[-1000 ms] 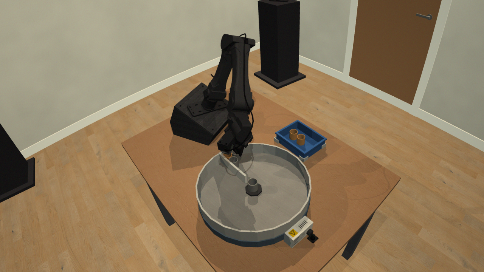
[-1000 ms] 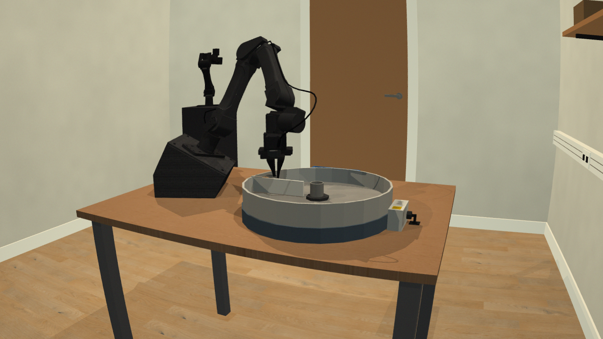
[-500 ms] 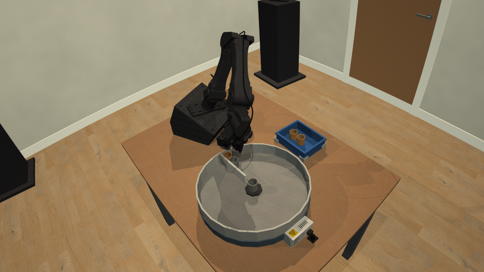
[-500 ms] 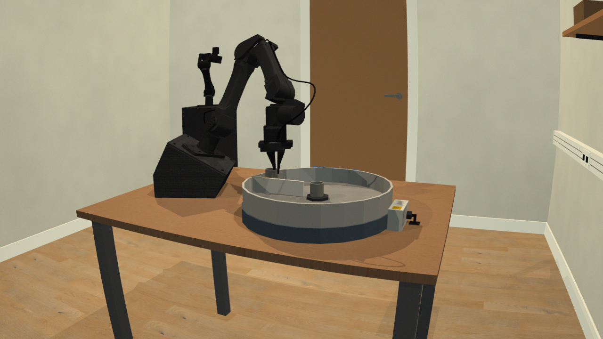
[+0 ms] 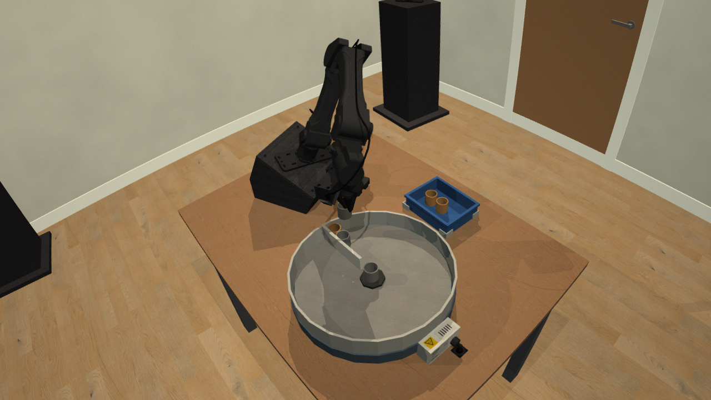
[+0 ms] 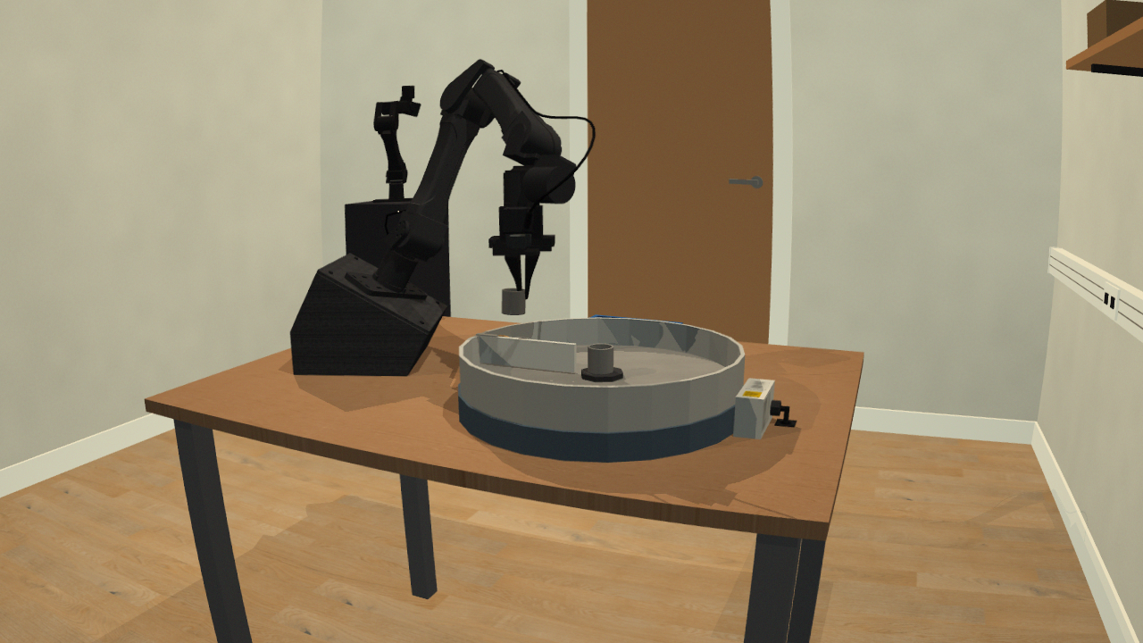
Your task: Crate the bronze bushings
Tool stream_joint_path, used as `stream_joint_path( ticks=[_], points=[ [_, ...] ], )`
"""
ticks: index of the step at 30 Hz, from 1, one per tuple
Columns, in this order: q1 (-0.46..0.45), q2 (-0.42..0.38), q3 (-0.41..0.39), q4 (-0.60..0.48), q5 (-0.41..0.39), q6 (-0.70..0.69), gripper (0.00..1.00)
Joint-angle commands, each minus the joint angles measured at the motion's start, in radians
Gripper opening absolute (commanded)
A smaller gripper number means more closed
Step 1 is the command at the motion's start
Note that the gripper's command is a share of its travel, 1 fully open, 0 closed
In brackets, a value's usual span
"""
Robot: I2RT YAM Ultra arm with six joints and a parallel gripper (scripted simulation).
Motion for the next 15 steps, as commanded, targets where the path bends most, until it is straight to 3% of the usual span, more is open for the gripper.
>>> stream_joint_path(
  ticks=[1,15],
  points=[
    [-0.019,-0.028,0.041,-0.055,-0.011,-0.025,0.0],
    [-0.021,-0.029,0.044,-0.061,-0.009,-0.029,0.0]
  ],
)
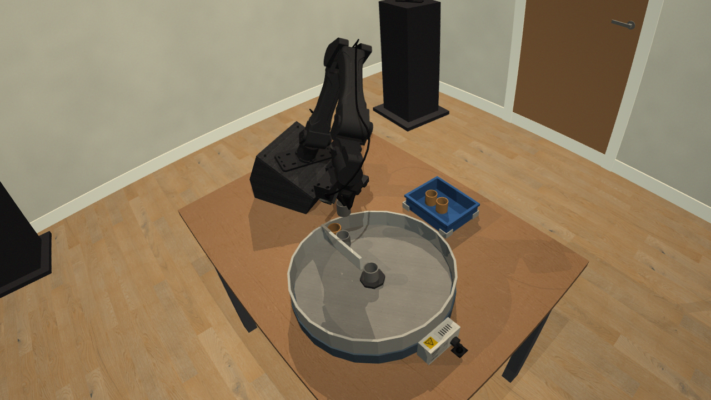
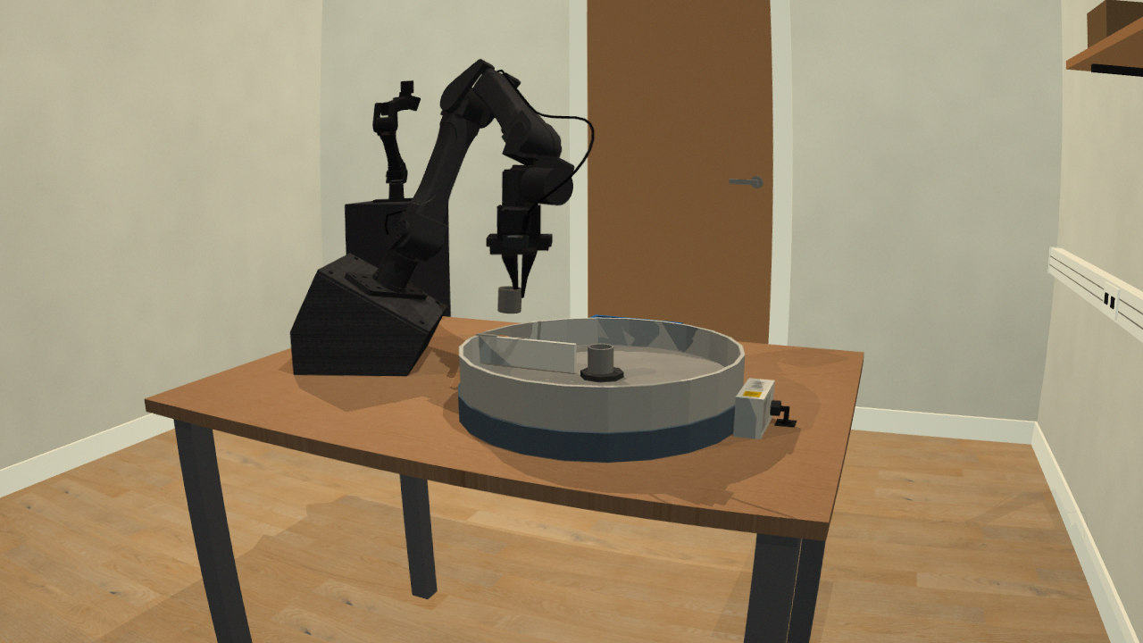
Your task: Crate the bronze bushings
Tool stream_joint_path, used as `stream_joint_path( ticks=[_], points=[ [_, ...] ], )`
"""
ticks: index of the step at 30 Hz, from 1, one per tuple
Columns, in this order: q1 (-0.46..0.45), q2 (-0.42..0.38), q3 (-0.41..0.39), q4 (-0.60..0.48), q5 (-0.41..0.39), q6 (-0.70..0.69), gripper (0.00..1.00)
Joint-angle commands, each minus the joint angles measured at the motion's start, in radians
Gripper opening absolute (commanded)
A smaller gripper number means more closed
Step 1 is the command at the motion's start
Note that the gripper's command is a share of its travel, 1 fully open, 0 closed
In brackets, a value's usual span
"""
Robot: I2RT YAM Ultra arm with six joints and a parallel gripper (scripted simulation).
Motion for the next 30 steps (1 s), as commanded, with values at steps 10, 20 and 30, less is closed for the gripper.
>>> stream_joint_path(
  ticks=[10,20,30],
  points=[
    [-0.017,-0.029,0.041,-0.012,-0.007,-0.009,0.0],
    [-0.017,-0.029,0.041,-0.012,-0.007,-0.009,0.0],
    [-0.017,0.016,0.05,-0.013,-0.006,-0.004,0.0]
  ],
)
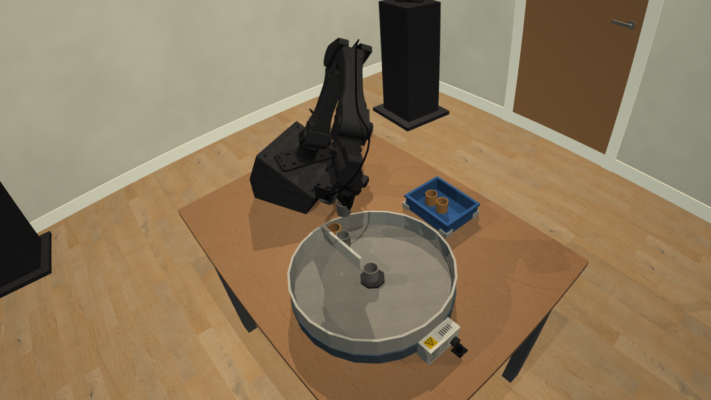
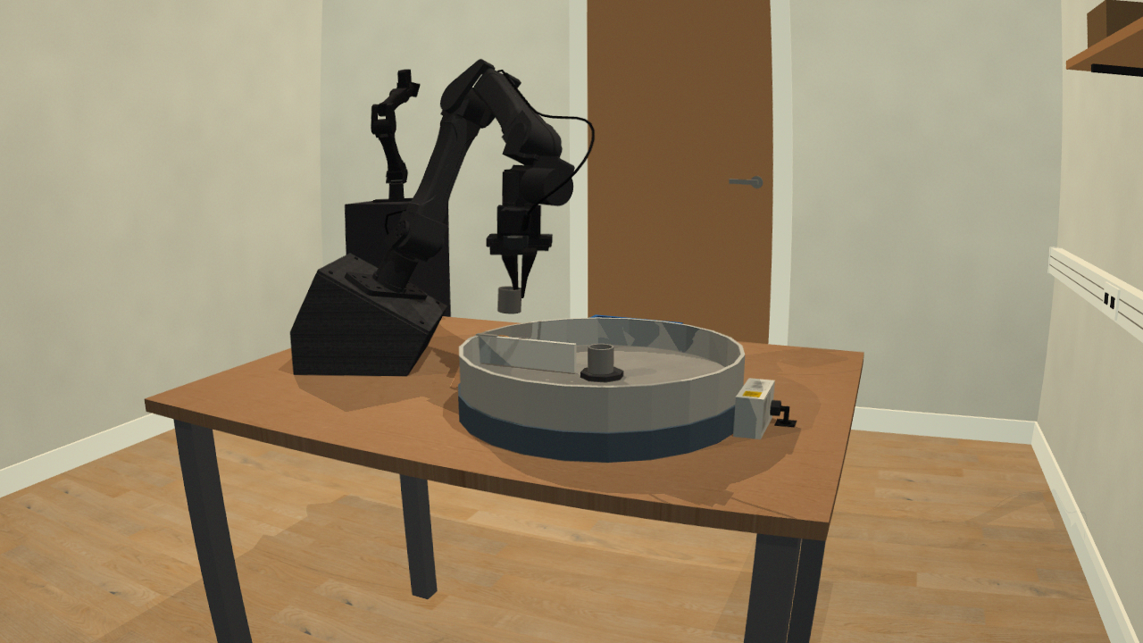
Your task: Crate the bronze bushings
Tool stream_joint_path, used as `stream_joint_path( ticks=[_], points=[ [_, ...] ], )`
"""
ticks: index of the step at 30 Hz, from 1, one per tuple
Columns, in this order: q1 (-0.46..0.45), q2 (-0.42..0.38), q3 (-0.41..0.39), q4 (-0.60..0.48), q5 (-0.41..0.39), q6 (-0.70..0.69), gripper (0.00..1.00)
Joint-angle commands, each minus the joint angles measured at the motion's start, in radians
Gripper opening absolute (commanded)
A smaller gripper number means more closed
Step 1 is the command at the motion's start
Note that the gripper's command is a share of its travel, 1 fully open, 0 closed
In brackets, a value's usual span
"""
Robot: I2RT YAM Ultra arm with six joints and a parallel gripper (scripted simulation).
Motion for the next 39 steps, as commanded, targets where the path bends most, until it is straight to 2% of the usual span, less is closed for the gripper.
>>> stream_joint_path(
  ticks=[1,6,8,9,10,16,23,25,39],
  points=[
    [-0.016,0.015,0.052,-0.002,-0.004,-0.002,0.0],
    [0.004,0.048,0.09,-0.012,0.001,0.013,0.0],
    [0.004,0.048,0.09,-0.012,0.001,0.013,0.0],
    [-0.001,0.023,0.102,-0.015,0.003,0.015,0.0],
    [0.004,0.069,0.115,-0.016,0.005,0.016,0.0],
    [0.018,0.15,0.216,-0.028,0.013,0.029,0.0],
    [0.034,0.274,0.382,-0.062,0.017,0.044,0.0],
    [0.034,0.274,0.382,-0.062,0.017,0.044,0.0],
    [0.045,0.532,0.777,-0.186,0.024,0.066,0.0]
  ],
)
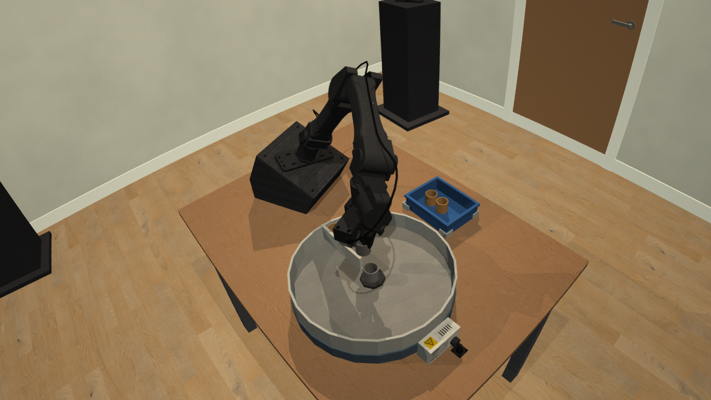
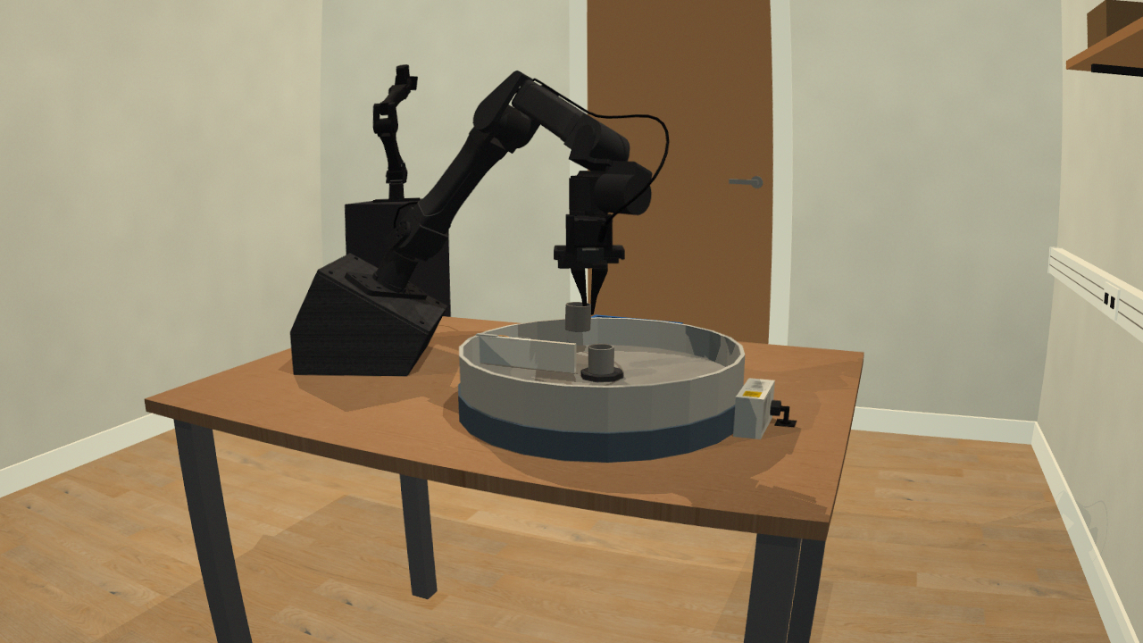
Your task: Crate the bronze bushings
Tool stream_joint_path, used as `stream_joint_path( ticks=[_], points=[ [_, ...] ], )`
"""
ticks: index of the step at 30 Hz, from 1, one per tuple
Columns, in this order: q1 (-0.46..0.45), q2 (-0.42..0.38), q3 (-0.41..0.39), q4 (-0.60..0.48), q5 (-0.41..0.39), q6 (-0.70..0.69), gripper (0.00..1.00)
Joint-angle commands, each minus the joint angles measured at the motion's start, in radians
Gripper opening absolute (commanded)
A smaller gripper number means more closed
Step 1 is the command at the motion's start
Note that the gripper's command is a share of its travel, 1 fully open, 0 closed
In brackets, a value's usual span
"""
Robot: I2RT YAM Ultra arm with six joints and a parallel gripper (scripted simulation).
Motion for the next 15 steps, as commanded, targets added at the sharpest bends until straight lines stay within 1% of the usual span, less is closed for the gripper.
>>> stream_joint_path(
  ticks=[1,3,4,9,15],
  points=[
    [-0.01,0.027,0.109,-0.062,0.018,0.015,0.0],
    [-0.01,0.027,0.109,-0.062,0.018,0.015,0.0],
    [-0.01,0.048,0.143,-0.078,0.019,0.015,0.0],
    [-0.002,0.112,0.252,-0.12,0.02,0.018,0.0],
    [-0.001,0.17,0.353,-0.163,0.021,0.019,0.0]
  ],
)
